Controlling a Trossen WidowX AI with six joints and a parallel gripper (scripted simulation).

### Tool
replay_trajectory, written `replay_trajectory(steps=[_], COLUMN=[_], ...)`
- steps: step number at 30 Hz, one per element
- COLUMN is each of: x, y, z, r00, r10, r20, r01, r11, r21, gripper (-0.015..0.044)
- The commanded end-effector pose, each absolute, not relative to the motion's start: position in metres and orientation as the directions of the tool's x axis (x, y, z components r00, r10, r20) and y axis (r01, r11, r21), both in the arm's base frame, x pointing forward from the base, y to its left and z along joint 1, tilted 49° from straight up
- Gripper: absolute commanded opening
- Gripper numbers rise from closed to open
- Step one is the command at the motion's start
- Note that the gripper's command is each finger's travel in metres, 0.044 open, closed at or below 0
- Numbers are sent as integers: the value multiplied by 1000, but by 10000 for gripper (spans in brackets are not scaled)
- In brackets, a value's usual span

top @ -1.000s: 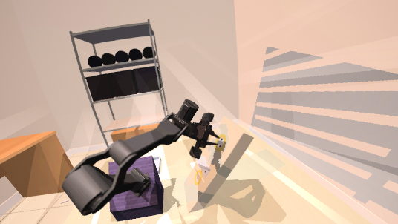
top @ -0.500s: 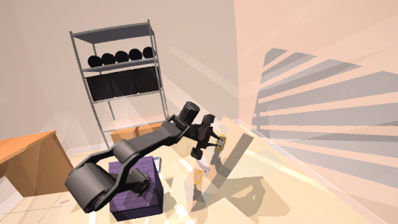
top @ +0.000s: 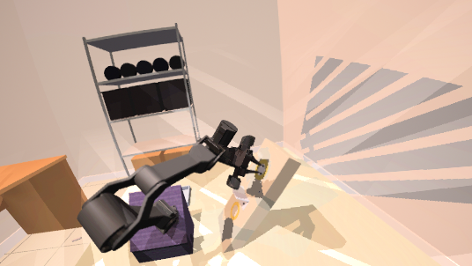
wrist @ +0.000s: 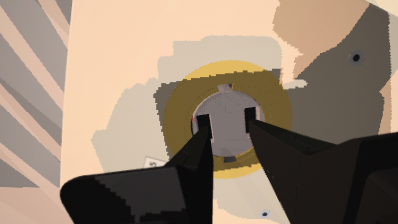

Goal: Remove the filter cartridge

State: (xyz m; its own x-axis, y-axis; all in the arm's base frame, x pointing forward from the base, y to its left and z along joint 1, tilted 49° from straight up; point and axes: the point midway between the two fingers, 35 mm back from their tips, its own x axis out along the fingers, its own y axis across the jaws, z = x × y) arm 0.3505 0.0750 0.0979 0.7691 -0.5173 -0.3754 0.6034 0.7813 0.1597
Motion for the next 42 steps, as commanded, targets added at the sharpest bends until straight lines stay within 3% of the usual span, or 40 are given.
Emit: replay_trajectory(steps=[1,42], x=[351,356], y=[75,72], z=[97,95], r00=[770,770], r10=[-513,-513], r20=[-380,-380], r01=[600,600], r11=[785,785], r21=[155,156], gripper=[117,117])
